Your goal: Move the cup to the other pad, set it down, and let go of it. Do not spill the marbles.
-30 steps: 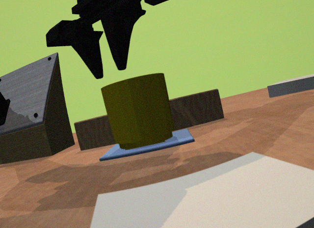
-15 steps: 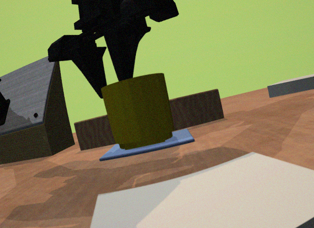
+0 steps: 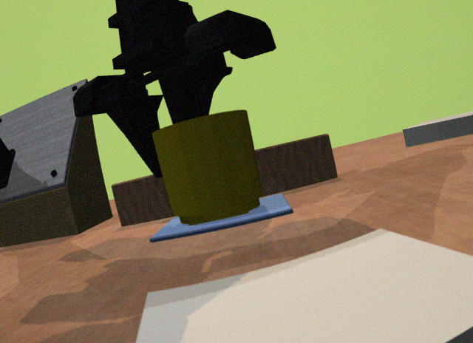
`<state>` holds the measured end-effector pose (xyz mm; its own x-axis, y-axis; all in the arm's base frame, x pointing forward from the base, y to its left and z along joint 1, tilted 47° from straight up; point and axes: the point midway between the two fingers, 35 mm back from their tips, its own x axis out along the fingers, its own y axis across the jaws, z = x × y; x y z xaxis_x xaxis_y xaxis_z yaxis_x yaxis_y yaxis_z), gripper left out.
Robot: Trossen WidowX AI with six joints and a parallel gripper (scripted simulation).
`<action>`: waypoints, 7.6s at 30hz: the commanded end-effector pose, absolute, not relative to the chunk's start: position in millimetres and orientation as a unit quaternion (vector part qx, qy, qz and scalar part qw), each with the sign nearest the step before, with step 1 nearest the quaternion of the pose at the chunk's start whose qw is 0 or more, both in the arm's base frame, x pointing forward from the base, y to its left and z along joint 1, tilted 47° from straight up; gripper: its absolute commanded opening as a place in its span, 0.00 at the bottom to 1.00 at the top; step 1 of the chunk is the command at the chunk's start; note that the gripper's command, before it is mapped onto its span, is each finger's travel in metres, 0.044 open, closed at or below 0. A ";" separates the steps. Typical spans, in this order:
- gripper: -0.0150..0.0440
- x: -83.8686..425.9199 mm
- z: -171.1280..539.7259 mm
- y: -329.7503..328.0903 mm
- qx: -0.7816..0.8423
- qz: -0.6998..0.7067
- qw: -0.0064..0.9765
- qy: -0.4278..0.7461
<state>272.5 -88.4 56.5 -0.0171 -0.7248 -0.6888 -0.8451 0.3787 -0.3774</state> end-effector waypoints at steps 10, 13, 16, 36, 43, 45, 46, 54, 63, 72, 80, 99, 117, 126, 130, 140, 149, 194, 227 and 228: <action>0.45 272.1 55.6 -89.6 -0.553 0.070 0.430 0.710; 0.41 272.1 55.6 -89.6 -0.553 0.070 0.430 0.710; 0.38 272.1 55.6 -89.6 -0.553 0.070 0.430 0.710; 0.25 273.9 72.2 -69.9 -0.553 0.072 0.430 0.710; 0.25 273.7 89.1 -50.8 -0.554 0.072 0.429 0.710; 0.25 273.2 94.1 -45.3 -0.554 0.072 0.428 0.710; 0.25 272.7 96.7 -42.6 -0.554 0.072 0.428 0.710; 0.25 270.7 97.6 -41.1 -0.556 0.073 0.424 0.711; 0.25 270.7 97.6 -41.1 -0.556 0.073 0.424 0.711; 0.25 271.2 92.8 -36.2 -0.556 0.073 0.425 0.711; 0.25 272.3 77.7 -20.5 -0.555 0.072 0.427 0.710; 0.25 273.6 42.9 14.5 -0.554 0.073 0.429 0.710; 0.25 273.7 11.6 45.5 -0.554 0.073 0.430 0.710; 0.25 274.1 -2.3 59.8 -0.553 0.074 0.430 0.710; 0.25 274.4 -8.4 66.3 -0.553 0.074 0.430 0.710; 0.25 274.9 -23.7 82.5 -0.553 0.074 0.431 0.709; 0.25 274.9 -29.9 80.1 -0.553 0.074 0.431 0.709; 0.25 274.8 -70.1 38.0 -0.550 0.072 0.433 0.710; 0.50 275.3 -56.1 53.3 -0.551 0.073 0.432 0.710; 0.50 275.2 -54.9 54.5 -0.551 0.073 0.432 0.710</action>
<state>272.8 48.0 -60.1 -0.0257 -0.7259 -0.6873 -0.8504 0.3773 -0.3667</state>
